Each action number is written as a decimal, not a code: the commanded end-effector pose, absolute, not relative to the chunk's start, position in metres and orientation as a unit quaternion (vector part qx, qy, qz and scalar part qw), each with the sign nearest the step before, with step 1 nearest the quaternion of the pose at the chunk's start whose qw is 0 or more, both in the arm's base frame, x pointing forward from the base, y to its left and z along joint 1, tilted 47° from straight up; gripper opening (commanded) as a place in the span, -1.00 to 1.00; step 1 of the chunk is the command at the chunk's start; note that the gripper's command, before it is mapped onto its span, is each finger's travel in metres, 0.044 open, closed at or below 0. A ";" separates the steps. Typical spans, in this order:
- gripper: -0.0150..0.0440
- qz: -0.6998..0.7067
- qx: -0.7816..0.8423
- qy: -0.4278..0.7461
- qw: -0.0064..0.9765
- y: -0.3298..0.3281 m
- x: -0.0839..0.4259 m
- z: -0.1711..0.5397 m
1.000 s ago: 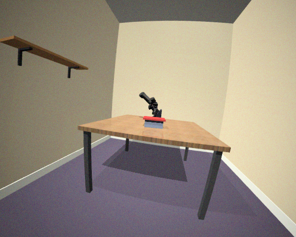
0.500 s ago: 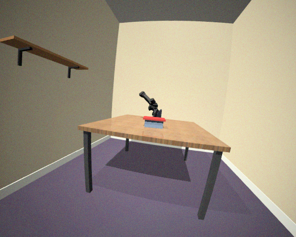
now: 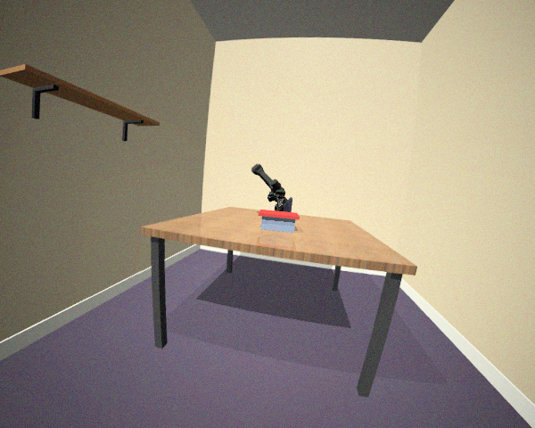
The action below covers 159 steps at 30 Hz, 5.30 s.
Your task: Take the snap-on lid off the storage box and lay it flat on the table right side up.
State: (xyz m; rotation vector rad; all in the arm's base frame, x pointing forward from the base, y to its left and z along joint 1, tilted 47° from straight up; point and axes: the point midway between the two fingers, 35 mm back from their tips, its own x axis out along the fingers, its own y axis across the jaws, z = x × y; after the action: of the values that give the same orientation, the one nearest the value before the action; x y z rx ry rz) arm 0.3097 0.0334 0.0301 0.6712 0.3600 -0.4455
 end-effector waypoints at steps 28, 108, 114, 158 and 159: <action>-0.23 -0.215 0.324 0.171 0.905 0.022 0.333 0.015; -0.49 -0.215 0.326 0.170 0.905 0.032 0.328 0.026; -0.49 -0.215 0.326 0.170 0.905 0.033 0.328 0.027; -0.49 -0.214 0.324 0.171 0.906 0.033 0.332 0.027; -0.49 -0.214 0.324 0.171 0.906 0.033 0.332 0.027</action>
State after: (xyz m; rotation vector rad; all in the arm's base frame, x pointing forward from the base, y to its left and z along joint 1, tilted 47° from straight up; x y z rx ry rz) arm 0.3313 0.0331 0.0270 0.6700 0.3510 -0.4416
